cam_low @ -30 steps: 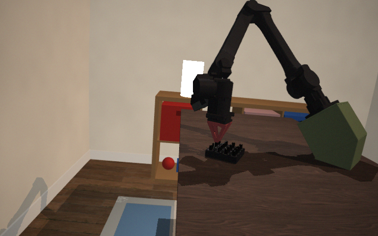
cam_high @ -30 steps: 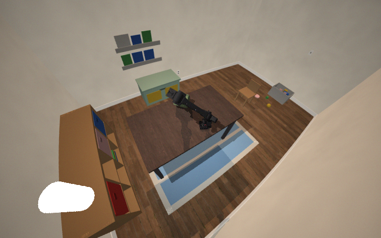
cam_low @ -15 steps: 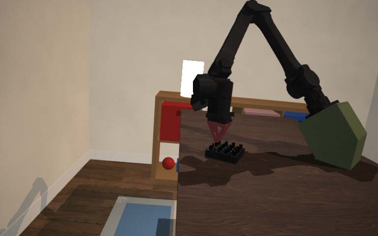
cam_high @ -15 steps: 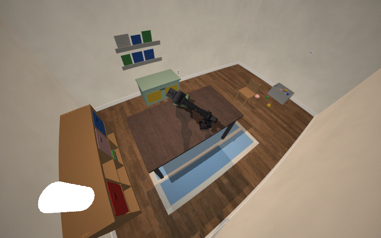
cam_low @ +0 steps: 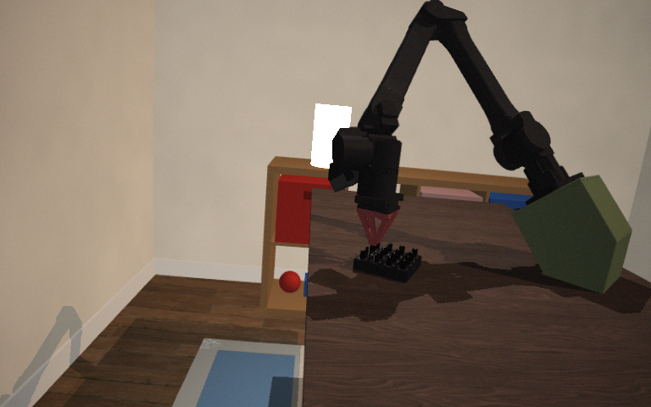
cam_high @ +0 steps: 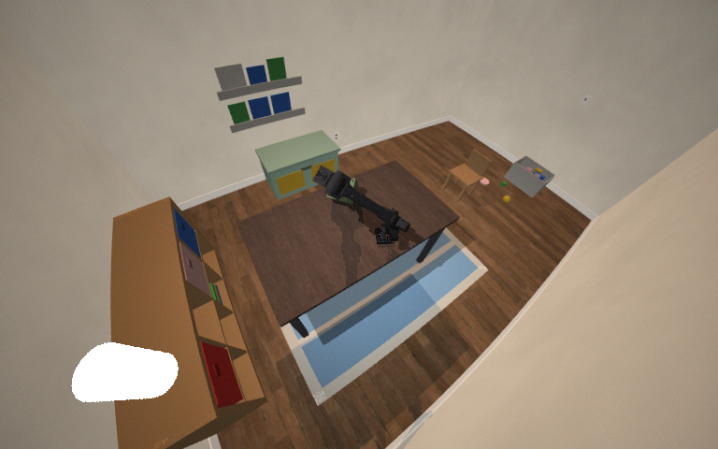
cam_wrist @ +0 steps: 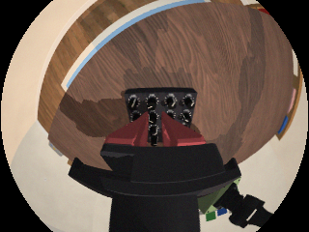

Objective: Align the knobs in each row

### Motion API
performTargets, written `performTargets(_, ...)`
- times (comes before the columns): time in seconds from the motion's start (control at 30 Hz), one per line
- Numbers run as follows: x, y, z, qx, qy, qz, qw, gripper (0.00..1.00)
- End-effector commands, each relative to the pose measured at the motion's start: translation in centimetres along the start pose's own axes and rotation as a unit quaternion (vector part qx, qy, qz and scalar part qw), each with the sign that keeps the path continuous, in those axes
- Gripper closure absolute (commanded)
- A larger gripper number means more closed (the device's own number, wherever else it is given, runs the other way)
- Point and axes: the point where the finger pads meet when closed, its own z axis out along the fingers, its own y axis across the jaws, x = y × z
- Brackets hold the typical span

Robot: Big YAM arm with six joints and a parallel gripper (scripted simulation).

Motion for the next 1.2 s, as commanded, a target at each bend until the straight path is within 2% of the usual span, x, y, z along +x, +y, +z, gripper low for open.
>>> performTargets(0.0,-2.2,0.8,0.2,-0.005,-0.006,0.014,1.0,0.82)
performTargets(0.67,-2.3,0.9,1.5,-0.007,-0.008,0.016,1.0,0.82)
performTargets(1.17,-2.2,0.8,1.6,-0.006,-0.007,0.016,1.0,0.82)
